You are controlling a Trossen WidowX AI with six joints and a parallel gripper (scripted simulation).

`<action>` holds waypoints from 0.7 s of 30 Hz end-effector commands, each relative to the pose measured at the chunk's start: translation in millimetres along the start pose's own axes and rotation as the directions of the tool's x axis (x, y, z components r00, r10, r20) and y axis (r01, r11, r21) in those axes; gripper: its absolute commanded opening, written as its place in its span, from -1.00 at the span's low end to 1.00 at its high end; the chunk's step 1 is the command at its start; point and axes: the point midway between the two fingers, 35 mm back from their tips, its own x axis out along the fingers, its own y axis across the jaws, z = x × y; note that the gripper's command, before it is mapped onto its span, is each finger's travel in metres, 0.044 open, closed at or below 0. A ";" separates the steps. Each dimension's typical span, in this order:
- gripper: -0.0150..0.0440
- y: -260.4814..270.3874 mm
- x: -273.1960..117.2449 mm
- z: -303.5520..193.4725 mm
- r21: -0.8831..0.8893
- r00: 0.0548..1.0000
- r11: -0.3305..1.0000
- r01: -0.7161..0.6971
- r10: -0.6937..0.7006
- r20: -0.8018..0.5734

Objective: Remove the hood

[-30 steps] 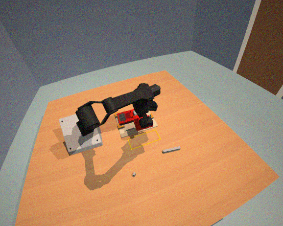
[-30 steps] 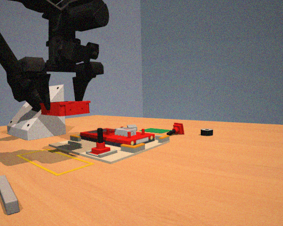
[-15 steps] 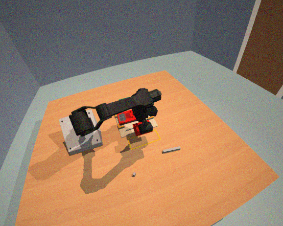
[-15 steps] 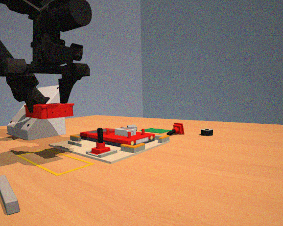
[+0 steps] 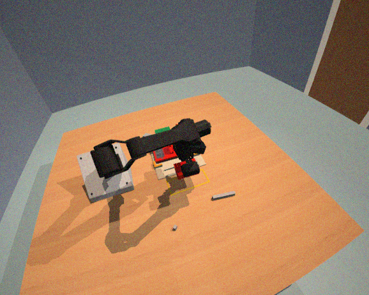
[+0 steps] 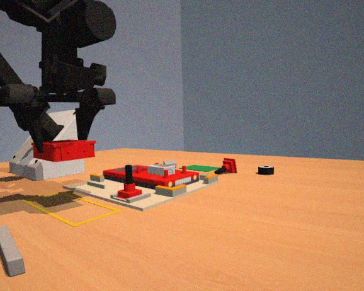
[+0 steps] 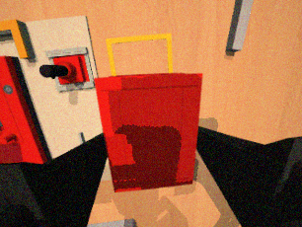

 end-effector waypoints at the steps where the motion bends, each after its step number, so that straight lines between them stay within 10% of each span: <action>1: -0.49 0.2 3.6 -0.2 -0.005 1.000 1.000 0.004 -0.004 0.001; 21: -0.49 0.2 21.4 0.5 -0.005 1.000 1.000 0.003 -0.003 0.001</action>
